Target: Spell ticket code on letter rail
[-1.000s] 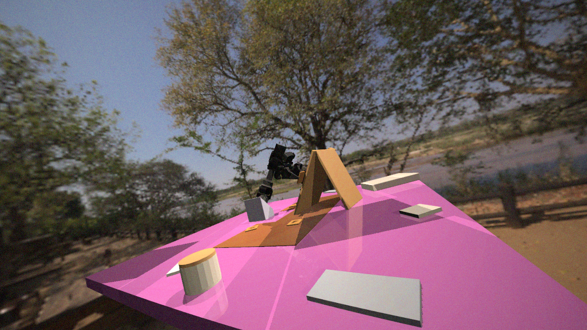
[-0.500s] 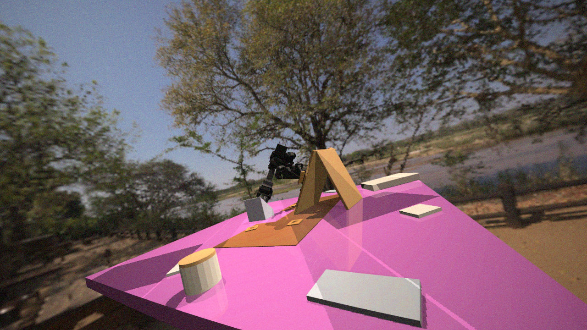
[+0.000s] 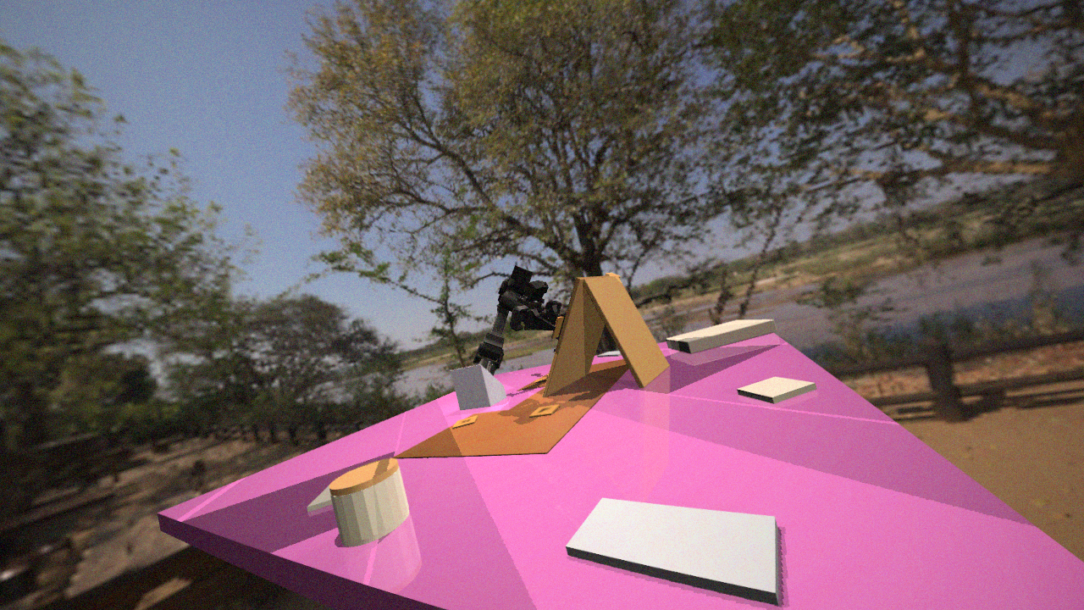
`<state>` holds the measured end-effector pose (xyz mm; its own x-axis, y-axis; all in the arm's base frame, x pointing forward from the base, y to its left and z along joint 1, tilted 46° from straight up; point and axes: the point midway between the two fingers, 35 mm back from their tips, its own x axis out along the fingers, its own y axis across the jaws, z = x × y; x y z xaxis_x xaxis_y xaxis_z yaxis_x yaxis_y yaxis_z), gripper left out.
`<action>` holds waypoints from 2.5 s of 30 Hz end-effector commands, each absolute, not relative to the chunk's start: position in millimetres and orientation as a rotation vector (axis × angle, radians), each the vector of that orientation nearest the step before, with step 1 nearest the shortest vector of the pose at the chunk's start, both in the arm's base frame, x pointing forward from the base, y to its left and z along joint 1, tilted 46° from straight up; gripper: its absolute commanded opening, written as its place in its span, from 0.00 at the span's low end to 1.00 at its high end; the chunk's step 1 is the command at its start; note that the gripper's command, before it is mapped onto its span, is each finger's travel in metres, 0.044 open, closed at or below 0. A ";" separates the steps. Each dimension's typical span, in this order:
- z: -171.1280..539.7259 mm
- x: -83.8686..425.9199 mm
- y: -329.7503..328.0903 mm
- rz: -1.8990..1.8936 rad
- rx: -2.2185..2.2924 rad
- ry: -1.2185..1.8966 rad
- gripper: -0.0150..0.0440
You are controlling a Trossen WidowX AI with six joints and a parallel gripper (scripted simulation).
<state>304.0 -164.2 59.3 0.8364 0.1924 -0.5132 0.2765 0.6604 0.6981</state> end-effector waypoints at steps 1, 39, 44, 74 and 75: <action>61.5 304.4 -163.0 -0.054 0.861 0.596 0.25; 74.0 309.9 -150.1 -0.054 0.862 0.596 0.25; 76.4 310.8 -148.0 -0.054 0.863 0.596 0.25; 86.8 304.0 -145.5 -0.054 0.863 0.597 0.75; 87.7 302.7 -145.8 -0.054 0.863 0.597 0.75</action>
<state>305.7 -144.9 83.7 0.8337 0.1907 -0.5183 0.2845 0.6562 0.6989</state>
